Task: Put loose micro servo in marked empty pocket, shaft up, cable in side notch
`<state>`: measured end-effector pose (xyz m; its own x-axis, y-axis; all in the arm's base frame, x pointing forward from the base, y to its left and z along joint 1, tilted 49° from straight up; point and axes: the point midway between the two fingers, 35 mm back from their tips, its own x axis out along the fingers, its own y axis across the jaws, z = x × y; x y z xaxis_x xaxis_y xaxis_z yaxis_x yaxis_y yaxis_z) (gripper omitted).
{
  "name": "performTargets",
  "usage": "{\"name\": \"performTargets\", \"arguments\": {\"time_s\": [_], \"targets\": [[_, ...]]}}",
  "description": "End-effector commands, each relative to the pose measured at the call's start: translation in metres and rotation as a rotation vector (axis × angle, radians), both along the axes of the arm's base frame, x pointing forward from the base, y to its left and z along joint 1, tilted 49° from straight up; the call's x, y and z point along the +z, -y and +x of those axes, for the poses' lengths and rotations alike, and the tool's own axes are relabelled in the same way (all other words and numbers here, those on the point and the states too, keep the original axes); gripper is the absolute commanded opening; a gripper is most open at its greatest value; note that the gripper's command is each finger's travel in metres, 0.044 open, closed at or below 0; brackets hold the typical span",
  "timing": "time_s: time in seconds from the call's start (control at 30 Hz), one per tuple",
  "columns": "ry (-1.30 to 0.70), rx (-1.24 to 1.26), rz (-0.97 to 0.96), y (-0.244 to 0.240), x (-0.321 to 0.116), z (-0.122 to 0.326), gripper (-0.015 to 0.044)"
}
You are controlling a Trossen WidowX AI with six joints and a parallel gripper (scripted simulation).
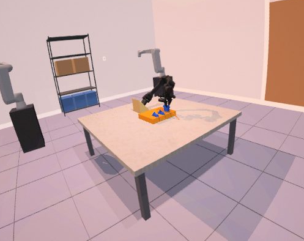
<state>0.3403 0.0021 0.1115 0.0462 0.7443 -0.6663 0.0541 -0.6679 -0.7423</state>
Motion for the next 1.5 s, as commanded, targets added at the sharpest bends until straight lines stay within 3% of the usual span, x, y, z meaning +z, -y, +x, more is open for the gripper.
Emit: {"name": "performTargets", "arguments": {"time_s": [0.0,1.47], "targets": [[0.003,-0.012,0.001,0.001,-0.001,0.001,0.0],[0.004,-0.012,0.002,-0.024,-0.024,0.004,0.0]]}}
